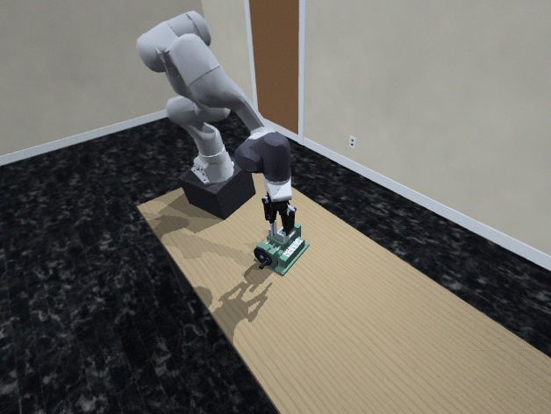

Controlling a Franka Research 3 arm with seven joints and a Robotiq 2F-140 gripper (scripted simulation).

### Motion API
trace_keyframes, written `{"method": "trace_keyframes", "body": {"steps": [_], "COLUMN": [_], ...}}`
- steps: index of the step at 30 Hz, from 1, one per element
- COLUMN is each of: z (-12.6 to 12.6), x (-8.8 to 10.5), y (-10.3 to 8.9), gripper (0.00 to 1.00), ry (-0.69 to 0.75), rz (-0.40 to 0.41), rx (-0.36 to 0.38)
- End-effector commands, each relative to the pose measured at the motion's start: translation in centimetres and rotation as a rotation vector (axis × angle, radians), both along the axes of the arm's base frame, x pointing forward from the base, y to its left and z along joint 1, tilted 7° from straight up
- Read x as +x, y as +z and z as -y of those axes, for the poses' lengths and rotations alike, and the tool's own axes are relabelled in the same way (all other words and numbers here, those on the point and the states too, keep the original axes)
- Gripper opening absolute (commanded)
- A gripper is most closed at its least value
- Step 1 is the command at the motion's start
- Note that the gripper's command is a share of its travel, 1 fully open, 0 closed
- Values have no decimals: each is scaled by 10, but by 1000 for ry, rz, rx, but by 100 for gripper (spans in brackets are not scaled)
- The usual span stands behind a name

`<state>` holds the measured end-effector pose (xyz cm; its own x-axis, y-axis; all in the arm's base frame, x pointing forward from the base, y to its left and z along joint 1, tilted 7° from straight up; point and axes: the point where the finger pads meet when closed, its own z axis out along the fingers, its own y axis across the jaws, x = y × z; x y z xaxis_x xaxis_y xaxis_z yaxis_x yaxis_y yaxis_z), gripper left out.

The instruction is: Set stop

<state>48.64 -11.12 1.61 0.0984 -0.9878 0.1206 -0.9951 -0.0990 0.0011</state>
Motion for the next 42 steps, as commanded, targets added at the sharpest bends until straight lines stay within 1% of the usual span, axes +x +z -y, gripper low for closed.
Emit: {"method": "trace_keyframes", "body": {"steps": [1, 3, 4, 6, 8, 10, 12, 14, 22, 25, 27, 29, 31, 42], "z": [1, 4, 10, 33, 62, 62, 85, 94, 94, 96, 96, 97, 97, 97], "x": [2, 1, 1, -1, -3, -3, -5, -6, -6, -6, -6, -6, -6, -6], "y": [1, 1, 2, 5, 8, 8, 11, 12, 12, 4, 4, -4, -9, -10], "gripper": [33, 33, 33, 33, 33, 33, 33, 33, 33, 33, 33, 33, 33, 33], "ry": [-3, -3, -3, -3, -3, -3, -3, -3, -3, -3, -3, -3, -3, -3], "rz": [5, 5, 5, 5, 5, 5, 5, 5, 5, 5, 5, 5, 5, 5], "rx": [-2, -2, -2, -2, -2, -2, -2, -2, -2, -2, -2, -2, -2, -2]}}
